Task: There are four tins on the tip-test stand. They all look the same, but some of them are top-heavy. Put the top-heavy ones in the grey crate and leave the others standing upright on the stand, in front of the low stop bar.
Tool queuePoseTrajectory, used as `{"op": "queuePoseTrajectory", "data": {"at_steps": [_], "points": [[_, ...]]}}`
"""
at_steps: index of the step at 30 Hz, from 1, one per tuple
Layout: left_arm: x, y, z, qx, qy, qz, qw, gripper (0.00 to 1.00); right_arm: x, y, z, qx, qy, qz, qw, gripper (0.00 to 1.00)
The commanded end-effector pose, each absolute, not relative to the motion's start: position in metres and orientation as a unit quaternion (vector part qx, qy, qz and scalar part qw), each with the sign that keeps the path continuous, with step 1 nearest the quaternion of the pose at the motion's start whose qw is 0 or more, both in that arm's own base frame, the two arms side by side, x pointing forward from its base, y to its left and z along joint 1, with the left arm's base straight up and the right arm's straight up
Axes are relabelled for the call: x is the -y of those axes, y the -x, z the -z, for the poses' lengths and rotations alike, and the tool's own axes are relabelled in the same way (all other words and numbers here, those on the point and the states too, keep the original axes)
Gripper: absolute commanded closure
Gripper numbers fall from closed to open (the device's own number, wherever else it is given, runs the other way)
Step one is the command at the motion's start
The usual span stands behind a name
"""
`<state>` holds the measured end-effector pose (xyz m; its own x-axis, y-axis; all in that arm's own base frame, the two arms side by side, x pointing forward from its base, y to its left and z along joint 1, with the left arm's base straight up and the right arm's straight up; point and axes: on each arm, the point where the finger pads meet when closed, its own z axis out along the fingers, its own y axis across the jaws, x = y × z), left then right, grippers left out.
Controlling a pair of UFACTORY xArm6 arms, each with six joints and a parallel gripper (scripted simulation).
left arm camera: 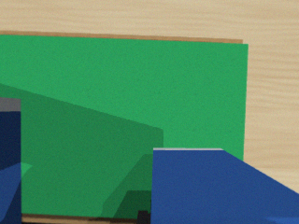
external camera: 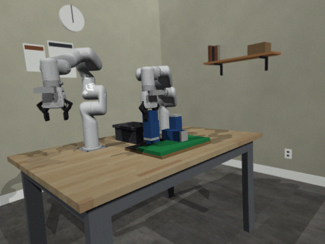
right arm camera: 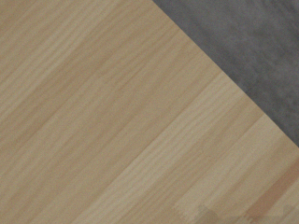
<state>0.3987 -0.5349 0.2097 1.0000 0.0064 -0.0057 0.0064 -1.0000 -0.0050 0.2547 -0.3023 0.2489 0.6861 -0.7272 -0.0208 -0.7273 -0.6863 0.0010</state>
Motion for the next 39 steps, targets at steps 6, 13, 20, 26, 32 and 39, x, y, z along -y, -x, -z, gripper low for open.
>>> {"op": "queuePoseTrajectory", "data": {"at_steps": [6, 13, 20, 26, 32, 39], "points": [[0.536, -0.4, -0.239, 0.003, 1.0, -0.001, 0.0, 1.0, 0.303, -0.255, -0.25, -0.396, 0.918, -0.008, 0.003, 0.0], [0.537, -0.399, -0.252, 0.003, 1.0, -0.001, 0.0, 1.0, 0.303, -0.255, -0.25, -0.396, 0.918, -0.008, 0.003, 0.0], [0.537, -0.4, -0.271, 0.003, 1.0, -0.001, 0.0, 1.0, 0.303, -0.255, -0.25, -0.396, 0.918, -0.008, 0.003, 0.0], [0.537, -0.4, -0.287, 0.003, 1.0, -0.001, 0.0, 1.0, 0.303, -0.255, -0.25, -0.396, 0.918, -0.008, 0.003, 0.0], [0.536, -0.399, -0.297, 0.002, 1.0, -0.001, -0.001, 1.0, 0.303, -0.255, -0.25, -0.396, 0.918, -0.008, 0.003, 0.0], [0.536, -0.399, -0.315, 0.002, 1.0, -0.001, -0.001, 1.0, 0.303, -0.255, -0.25, -0.396, 0.918, -0.008, 0.003, 0.0]]}}
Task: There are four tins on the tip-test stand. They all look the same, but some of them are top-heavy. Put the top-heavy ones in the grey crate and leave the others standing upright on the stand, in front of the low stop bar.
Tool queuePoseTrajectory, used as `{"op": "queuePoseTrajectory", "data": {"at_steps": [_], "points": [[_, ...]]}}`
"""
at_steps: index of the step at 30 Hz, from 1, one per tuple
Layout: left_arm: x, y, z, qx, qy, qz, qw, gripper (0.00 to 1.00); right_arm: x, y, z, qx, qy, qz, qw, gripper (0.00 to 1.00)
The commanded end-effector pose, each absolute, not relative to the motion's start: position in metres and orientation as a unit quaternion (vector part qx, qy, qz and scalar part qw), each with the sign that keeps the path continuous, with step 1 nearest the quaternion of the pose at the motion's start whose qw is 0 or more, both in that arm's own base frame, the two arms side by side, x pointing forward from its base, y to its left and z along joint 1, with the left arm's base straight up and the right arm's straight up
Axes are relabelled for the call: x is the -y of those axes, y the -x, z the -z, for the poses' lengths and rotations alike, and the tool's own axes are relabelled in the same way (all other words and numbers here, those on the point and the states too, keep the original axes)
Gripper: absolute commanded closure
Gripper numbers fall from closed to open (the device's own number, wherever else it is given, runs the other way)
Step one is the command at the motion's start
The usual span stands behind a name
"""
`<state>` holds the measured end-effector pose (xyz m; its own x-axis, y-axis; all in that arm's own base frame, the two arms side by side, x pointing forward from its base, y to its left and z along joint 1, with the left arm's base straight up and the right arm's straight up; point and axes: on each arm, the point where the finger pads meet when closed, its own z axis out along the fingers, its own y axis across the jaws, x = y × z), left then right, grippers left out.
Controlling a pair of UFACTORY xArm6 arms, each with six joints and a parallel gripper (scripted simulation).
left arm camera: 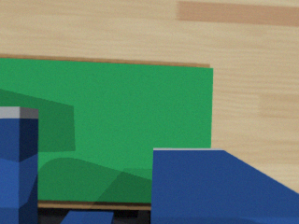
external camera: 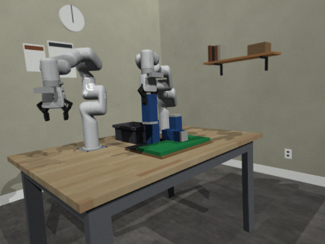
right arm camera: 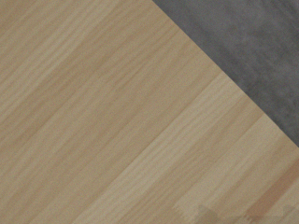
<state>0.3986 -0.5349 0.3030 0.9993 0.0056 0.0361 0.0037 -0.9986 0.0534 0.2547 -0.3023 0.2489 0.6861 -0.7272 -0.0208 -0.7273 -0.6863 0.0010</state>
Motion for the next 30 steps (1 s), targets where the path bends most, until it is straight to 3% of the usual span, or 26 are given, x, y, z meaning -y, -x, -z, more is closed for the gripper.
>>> {"op": "queuePoseTrajectory", "data": {"at_steps": [1, 30], "points": [[0.536, -0.399, -0.318, -0.002, -1.0, 0.001, 0.001, 1.0, 0.303, -0.255, -0.25, -0.396, 0.918, -0.008, 0.003, 0.0], [0.536, -0.4, -0.36, -0.002, -1.0, 0.001, 0.0, 1.0, 0.303, -0.255, -0.25, -0.396, 0.918, -0.008, 0.003, 0.0]]}}
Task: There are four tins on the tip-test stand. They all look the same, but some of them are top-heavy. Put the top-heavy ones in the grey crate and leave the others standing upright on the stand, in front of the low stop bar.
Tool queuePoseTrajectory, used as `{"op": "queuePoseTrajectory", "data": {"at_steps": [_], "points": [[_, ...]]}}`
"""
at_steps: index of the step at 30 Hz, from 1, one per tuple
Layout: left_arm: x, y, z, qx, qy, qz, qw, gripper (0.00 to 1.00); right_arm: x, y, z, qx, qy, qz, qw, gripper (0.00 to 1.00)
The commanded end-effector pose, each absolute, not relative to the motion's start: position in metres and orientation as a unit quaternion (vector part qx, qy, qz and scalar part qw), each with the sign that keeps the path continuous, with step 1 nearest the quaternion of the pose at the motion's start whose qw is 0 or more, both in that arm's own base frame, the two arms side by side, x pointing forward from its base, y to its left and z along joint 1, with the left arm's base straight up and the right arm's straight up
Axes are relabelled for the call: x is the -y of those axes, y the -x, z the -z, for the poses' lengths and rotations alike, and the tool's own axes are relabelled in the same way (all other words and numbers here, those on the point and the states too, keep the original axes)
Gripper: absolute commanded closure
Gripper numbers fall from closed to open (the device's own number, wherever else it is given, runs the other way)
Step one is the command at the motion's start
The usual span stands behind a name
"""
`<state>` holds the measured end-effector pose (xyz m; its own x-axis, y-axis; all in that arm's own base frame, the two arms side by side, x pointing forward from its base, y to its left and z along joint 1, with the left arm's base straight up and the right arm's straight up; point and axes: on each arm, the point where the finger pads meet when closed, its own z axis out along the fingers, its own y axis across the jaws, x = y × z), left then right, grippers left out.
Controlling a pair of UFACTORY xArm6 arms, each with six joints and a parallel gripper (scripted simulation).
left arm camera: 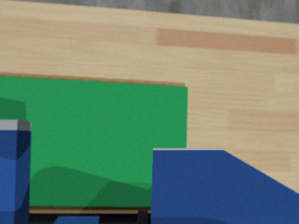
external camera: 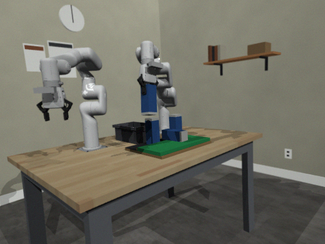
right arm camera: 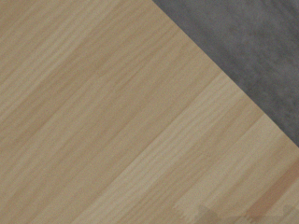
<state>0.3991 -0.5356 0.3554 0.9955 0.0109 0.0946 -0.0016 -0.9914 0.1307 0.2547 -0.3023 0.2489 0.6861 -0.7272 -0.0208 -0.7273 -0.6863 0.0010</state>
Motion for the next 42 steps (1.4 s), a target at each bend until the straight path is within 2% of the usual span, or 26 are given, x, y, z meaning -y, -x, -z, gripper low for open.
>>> {"op": "queuePoseTrajectory", "data": {"at_steps": [1, 27, 28, 42], "points": [[0.5363, -0.3997, -0.3597, -0.002, -1.0, 0.001, 0.0, 1.0, 0.303, -0.2552, -0.2504, -0.396, 0.918, -0.008, 0.003, 0.0], [0.5356, -0.3995, -0.3602, -0.002, -1.0, 0.001, 0.0, 1.0, 0.303, -0.2552, -0.2504, -0.396, 0.918, -0.008, 0.003, 0.0], [0.535, -0.399, -0.3597, -0.002, -0.997, -0.049, 0.068, 1.0, 0.303, -0.2552, -0.2504, -0.396, 0.918, -0.008, 0.003, 0.0], [0.5359, -0.3992, -0.3597, -0.002, -1.0, 0.0, 0.0, 1.0, 0.303, -0.2552, -0.2504, -0.396, 0.918, -0.008, 0.003, 0.0]]}}
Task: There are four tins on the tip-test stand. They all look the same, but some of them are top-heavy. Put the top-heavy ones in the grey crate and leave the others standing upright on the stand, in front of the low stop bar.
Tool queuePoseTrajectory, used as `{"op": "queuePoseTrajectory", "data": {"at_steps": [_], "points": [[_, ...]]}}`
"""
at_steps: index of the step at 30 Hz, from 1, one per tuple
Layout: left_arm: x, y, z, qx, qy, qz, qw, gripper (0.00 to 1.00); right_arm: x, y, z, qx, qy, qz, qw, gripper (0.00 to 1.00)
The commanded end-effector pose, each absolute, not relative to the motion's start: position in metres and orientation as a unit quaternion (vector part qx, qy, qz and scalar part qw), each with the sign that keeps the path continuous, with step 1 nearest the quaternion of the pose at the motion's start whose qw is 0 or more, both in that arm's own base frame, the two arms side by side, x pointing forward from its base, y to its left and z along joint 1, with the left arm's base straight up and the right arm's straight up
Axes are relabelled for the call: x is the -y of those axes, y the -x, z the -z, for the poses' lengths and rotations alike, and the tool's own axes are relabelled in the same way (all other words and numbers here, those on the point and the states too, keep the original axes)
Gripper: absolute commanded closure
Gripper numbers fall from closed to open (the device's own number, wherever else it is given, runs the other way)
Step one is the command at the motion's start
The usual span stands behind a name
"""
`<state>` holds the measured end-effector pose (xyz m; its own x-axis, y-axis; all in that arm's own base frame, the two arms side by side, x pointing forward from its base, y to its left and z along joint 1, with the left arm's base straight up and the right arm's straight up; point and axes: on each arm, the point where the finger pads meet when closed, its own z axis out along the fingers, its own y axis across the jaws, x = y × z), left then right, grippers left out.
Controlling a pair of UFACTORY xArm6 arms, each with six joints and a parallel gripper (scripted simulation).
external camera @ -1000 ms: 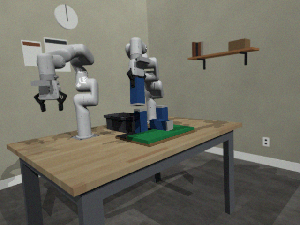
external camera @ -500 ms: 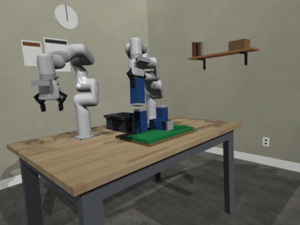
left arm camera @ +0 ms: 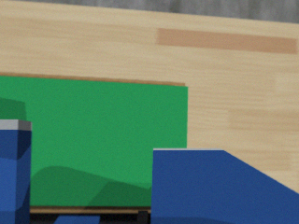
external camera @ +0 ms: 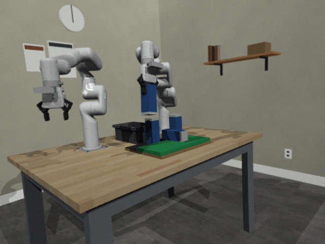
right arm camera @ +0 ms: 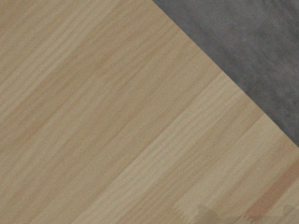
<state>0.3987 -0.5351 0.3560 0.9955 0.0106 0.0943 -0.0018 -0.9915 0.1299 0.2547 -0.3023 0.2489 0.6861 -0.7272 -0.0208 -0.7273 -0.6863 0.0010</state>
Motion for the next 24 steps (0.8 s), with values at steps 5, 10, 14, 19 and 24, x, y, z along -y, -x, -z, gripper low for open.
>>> {"op": "queuePoseTrajectory", "data": {"at_steps": [5, 10, 14, 19, 24], "points": [[0.5353, -0.3988, -0.3594, -0.002, -0.997, -0.045, 0.062, 1.0, 0.303, -0.2552, -0.2504, -0.396, 0.918, -0.008, 0.003, 0.0], [0.5357, -0.3989, -0.3598, -0.002, -0.999, -0.022, 0.03, 1.0, 0.303, -0.2552, -0.2504, -0.396, 0.918, -0.008, 0.003, 0.0], [0.5361, -0.3989, -0.3602, -0.002, -1.0, -0.004, 0.006, 1.0, 0.303, -0.2552, -0.2504, -0.396, 0.918, -0.008, 0.003, 0.0], [0.5361, -0.3989, -0.3603, -0.002, -1.0, 0.001, 0.0, 1.0, 0.303, -0.2552, -0.2504, -0.396, 0.918, -0.008, 0.003, 0.0], [0.5351, -0.3893, -0.3597, -0.002, -0.997, -0.048, 0.065, 1.0, 0.303, -0.2552, -0.2504, -0.396, 0.918, -0.008, 0.003, 0.0]]}}
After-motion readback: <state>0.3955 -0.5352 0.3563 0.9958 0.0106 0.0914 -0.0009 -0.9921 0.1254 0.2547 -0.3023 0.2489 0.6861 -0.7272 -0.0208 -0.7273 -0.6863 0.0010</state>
